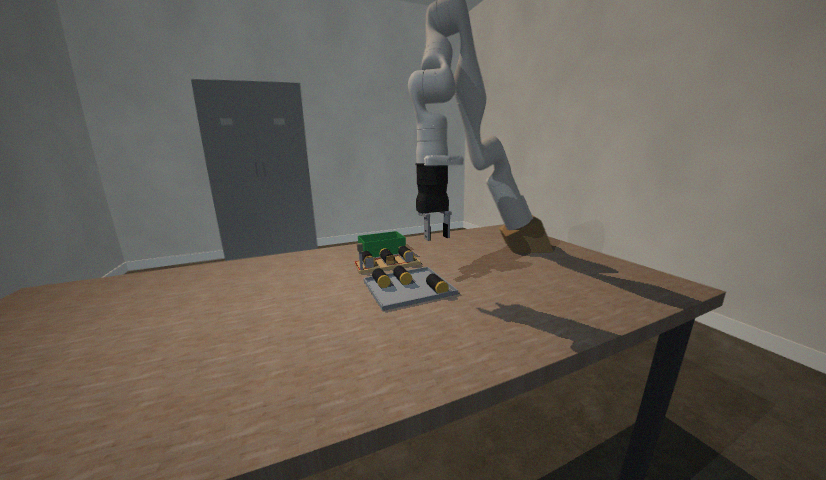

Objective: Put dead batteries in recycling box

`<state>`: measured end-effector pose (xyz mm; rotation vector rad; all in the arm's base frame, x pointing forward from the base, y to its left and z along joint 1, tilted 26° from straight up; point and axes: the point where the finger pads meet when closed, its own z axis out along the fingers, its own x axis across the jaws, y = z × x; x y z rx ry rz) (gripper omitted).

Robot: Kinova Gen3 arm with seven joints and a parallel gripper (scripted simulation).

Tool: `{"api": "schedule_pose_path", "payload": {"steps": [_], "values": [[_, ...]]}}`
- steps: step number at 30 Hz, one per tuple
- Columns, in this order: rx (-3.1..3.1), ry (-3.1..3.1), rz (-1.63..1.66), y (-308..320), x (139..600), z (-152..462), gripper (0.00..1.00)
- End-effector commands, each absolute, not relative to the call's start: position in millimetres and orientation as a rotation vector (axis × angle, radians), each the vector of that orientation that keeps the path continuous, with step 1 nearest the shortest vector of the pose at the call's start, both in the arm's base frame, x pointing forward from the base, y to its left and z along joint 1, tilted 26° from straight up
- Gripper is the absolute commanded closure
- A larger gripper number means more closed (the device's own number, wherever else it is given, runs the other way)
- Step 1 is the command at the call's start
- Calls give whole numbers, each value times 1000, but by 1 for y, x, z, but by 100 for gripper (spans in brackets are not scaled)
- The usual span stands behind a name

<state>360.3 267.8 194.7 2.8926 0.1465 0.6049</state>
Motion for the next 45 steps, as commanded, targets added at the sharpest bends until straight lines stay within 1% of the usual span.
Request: {"api": "schedule_pose_path", "payload": {"steps": [1,8,25,45], "values": [[2894,147,606,268,360,195,10],[2894,147,606,267,364,188,10],[2894,147,606,255,394,120,10],[2894,147,606,255,395,117,10]]}}
